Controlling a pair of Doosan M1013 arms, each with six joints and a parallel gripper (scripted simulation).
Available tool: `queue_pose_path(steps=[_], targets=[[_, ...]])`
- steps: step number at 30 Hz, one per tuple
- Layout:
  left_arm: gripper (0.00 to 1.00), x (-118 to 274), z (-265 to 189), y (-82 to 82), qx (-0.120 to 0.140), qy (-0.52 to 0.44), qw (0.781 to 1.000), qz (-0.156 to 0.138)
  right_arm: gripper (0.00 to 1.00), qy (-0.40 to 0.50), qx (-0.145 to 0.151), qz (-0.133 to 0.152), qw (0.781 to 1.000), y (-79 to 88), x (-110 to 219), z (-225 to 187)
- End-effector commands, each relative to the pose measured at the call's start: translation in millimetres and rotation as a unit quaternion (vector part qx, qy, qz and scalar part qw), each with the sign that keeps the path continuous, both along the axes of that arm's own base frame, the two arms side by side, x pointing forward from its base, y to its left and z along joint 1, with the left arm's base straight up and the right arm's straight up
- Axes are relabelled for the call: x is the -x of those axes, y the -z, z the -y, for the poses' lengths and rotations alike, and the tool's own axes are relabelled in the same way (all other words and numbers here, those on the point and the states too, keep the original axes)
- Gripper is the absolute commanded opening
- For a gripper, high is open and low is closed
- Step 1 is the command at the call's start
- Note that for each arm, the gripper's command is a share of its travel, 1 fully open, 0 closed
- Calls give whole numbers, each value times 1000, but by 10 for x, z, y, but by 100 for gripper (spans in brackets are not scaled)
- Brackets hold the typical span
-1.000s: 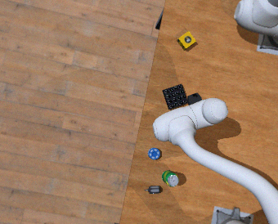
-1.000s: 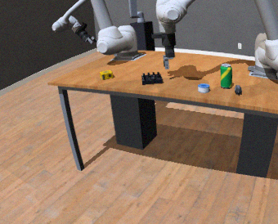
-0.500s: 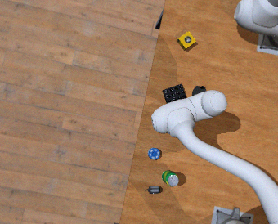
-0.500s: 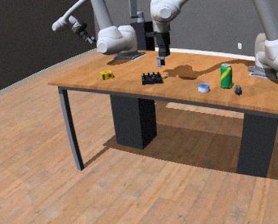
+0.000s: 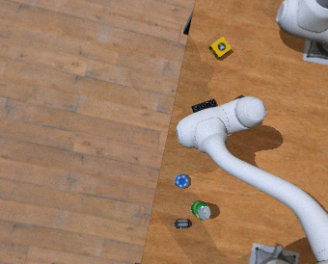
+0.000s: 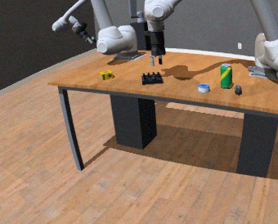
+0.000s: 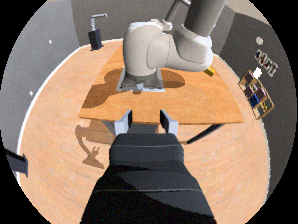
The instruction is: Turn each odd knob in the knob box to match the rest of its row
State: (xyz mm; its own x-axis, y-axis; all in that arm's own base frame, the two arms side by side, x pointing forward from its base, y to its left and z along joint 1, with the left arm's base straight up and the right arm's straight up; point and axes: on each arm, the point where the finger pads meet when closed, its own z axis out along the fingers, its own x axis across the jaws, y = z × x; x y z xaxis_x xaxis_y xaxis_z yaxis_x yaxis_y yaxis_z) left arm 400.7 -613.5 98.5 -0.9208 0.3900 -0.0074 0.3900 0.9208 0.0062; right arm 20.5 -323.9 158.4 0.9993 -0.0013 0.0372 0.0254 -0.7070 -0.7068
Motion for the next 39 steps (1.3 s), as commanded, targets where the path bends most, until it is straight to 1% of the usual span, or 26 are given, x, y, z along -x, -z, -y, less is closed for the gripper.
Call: queue_pose_path(steps=[1, 7, 9, 11, 13, 17, 18, 39], targets=[[100, -15, 69, -28, 1, 78, 997, -4, 100, 0, 0, 0, 1000, -4, -1, 3], [100, -37, 149, -54, 1, 182, 983, -4, 100, 0, 0, 0, 1000, -4, -1, 3], [100, -37, 149, -54, 1, 182, 983, -4, 100, 0, 0, 0, 1000, -4, -1, 3], [100, -50, 186, -67, 1, 236, 972, -4, 100, 0, 0, 0, 1000, -4, -1, 3], [100, -59, 207, -75, 0, 267, 964, -4, 100, 0, 0, 0, 1000, -4, -1, 3], [100, -63, 217, -78, 0, 281, 960, -4, 100, 0, 0, 0, 1000, -4, -1, 3], [46, -63, 217, -78, 0, 281, 960, -4, 100, 0, 0, 0, 1000, -4, -1, 3], [46, -63, 217, -78, 0, 281, 960, -4, 100, 0, 0, 0, 1000, -4, -1, 3]])
